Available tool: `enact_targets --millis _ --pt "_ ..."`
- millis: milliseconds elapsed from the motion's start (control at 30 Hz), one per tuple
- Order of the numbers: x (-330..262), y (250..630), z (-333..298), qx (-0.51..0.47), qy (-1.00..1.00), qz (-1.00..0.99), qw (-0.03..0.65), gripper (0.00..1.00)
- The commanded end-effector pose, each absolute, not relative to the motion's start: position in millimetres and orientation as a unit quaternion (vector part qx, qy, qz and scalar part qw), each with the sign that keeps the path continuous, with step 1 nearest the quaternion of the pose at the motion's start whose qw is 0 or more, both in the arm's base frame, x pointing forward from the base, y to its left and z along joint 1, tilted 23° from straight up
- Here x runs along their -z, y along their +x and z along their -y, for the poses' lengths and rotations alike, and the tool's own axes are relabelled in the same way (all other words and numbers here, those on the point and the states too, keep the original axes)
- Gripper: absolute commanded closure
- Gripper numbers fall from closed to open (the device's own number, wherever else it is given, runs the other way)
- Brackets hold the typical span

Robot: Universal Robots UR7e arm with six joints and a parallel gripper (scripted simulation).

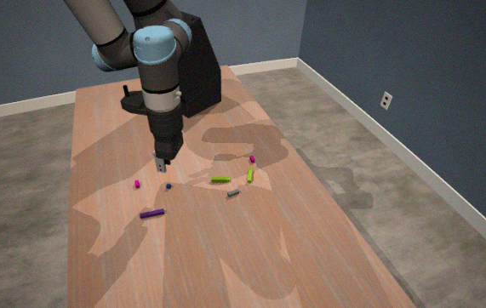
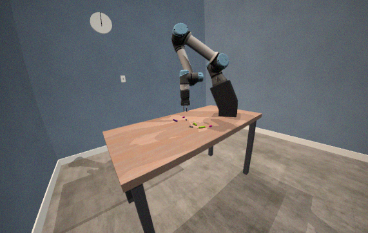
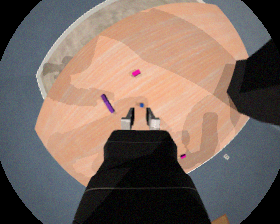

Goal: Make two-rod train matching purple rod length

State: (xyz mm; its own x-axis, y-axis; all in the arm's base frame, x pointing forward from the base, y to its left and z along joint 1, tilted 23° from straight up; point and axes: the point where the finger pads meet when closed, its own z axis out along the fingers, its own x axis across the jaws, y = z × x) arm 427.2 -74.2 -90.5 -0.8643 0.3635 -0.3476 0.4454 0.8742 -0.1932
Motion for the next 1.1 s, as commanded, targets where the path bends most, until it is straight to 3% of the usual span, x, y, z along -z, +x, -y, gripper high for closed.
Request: enact_targets --millis 0,100,133,1067 --pt "81.3 421.8 69.1 0.135 0.211 -0.957 0.147 0.46" --pt "81.0 421.7 68.9 0.134 0.211 -0.957 0.147 0.46" --pt "81.0 421.7 68.9 0.134 0.211 -0.957 0.147 0.00" --pt "81.5 422.3 69.4 0.134 0.214 -0.956 0.147 0.00"
